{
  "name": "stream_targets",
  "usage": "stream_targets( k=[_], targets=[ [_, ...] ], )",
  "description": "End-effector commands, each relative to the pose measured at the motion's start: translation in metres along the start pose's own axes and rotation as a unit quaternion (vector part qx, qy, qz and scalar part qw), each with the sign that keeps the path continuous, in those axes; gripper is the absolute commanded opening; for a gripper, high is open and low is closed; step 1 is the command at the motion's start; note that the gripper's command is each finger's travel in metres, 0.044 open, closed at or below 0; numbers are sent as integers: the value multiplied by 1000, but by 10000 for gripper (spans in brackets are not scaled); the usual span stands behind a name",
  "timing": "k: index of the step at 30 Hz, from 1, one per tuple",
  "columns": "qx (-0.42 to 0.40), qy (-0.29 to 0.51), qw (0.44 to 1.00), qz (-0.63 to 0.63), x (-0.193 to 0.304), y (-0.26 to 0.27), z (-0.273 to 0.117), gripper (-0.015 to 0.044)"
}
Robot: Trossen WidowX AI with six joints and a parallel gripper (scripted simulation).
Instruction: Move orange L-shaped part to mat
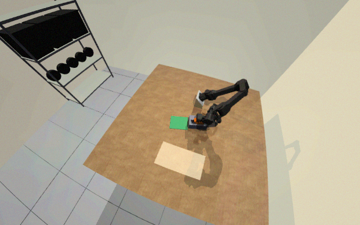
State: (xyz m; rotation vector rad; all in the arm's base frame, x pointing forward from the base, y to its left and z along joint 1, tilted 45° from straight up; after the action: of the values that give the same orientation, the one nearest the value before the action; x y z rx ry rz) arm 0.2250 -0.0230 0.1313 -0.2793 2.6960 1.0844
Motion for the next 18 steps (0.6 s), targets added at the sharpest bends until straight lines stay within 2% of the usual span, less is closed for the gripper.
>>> stream_targets(
  k=[1,10,18],
  targets=[
    [1,1,1000,1,0,3,-4,180],
    [4,3,1000,4,-2,8,-24,180],
    [2,4,1000,4,1,-2,-106,180]
  ],
)
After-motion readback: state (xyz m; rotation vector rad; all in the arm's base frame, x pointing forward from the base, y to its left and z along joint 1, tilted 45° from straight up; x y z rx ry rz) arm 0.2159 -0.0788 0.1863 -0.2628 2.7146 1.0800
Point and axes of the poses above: the point midway between the two fingers, 35 mm back from their tips, its own z axis out along the fingers, its own y axis across the jaws, x = y × z, the point moved 9 cm from there along -z, back along the fingers, and after that the axes turned 6 degrees about -z, right-handed, at the moved point
